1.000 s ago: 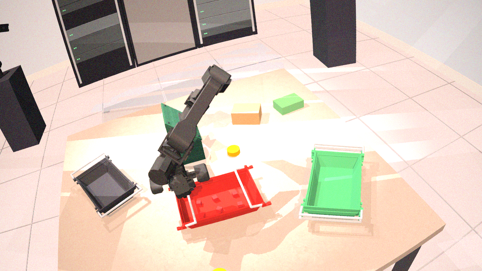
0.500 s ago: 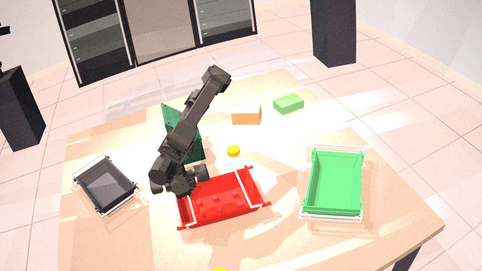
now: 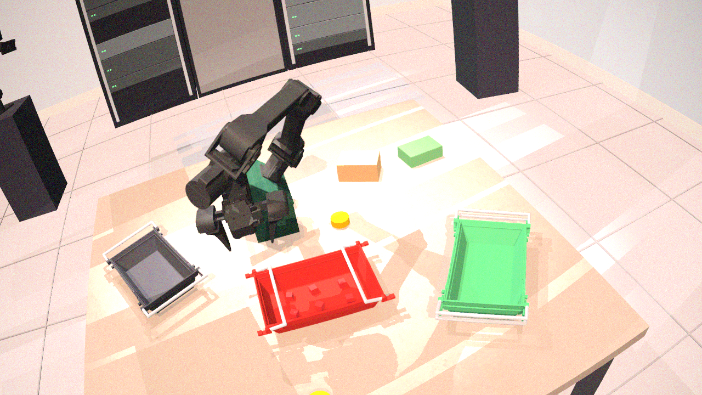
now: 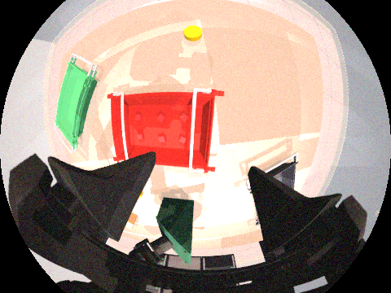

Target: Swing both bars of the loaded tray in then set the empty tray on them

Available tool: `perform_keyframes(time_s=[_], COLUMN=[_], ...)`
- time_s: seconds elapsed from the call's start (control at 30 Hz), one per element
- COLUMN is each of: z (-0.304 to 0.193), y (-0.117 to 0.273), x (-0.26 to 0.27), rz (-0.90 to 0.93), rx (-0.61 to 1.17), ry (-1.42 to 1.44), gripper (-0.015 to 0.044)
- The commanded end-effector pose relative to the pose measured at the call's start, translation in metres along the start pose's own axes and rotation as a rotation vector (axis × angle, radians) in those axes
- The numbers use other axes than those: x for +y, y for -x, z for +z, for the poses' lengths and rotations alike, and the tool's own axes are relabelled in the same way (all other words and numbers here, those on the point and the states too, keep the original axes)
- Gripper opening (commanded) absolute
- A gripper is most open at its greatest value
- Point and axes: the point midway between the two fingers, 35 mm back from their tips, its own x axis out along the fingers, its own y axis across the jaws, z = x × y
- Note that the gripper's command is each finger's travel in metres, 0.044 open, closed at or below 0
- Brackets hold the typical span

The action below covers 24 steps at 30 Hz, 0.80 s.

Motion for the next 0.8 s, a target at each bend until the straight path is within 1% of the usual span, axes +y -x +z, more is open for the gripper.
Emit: perform_keyframes(time_s=[0.0, 0.23, 0.37, 0.5, 0.7, 0.77], z=[-0.015, -0.059, -0.106, -0.159, -0.244, -0.261], y=[-0.016, -0.023, -0.035, -0.052, -0.091, -0.100], x=[-0.027, -0.107, -0.164, -0.210, -0.253, -0.258], rz=[0.023, -0.006, -0.025, -0.027, 0.004, 0.014], rx=[0.023, 0.016, 0.032, 0.052, 0.078, 0.081], ry=[-0.017, 0.090, 0.215, 0.343, 0.544, 0.586], gripper=[0.0440, 0.0440, 0.0440, 0.0440, 0.0440, 0.0440])
